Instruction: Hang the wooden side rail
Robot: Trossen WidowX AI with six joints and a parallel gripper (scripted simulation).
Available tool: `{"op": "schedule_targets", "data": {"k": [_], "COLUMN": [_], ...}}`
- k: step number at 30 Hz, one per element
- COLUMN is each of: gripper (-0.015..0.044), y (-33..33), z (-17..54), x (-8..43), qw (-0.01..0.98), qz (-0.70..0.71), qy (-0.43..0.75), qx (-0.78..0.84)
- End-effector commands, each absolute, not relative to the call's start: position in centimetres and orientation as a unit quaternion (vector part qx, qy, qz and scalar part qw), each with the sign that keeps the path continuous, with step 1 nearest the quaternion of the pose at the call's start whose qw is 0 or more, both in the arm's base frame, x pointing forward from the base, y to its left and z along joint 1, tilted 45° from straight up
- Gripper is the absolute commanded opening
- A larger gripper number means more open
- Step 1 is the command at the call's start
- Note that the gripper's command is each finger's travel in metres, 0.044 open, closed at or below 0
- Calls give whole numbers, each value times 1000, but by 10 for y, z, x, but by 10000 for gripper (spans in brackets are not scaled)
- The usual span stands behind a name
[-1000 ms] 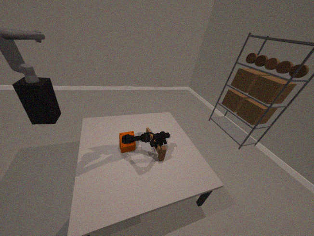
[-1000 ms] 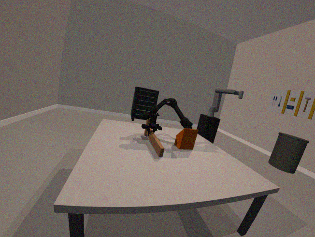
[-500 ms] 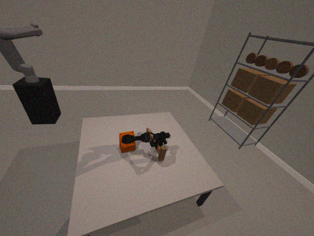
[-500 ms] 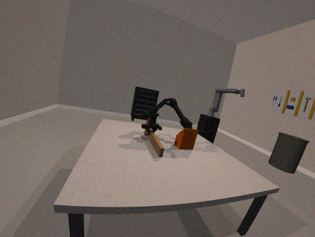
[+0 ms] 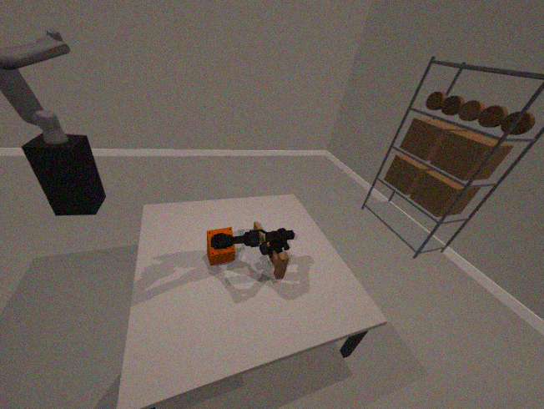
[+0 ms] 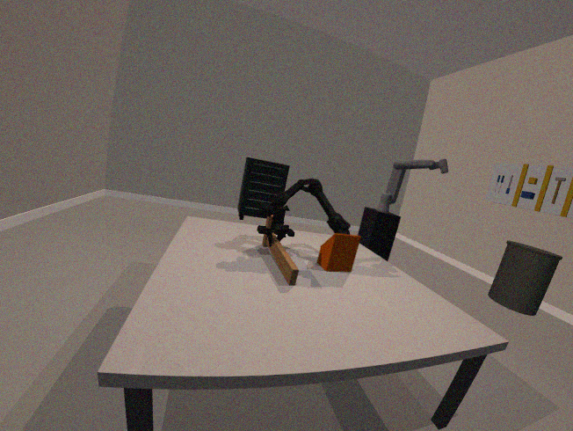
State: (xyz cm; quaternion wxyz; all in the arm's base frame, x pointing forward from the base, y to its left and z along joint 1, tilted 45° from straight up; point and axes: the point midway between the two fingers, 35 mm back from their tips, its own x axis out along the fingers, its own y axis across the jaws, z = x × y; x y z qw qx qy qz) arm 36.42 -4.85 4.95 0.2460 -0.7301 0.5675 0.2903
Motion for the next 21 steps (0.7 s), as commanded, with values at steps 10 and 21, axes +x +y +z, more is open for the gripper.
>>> {"op": "schedule_targets", "data": {"k": [10, 21], "gripper": [0, 0], "y": [-49, -49], "z": [53, 54], "x": [365, 366], "qw": [247, 247], "qz": [289, 289], "qy": [566, 566], "qx": [-732, -732]}}
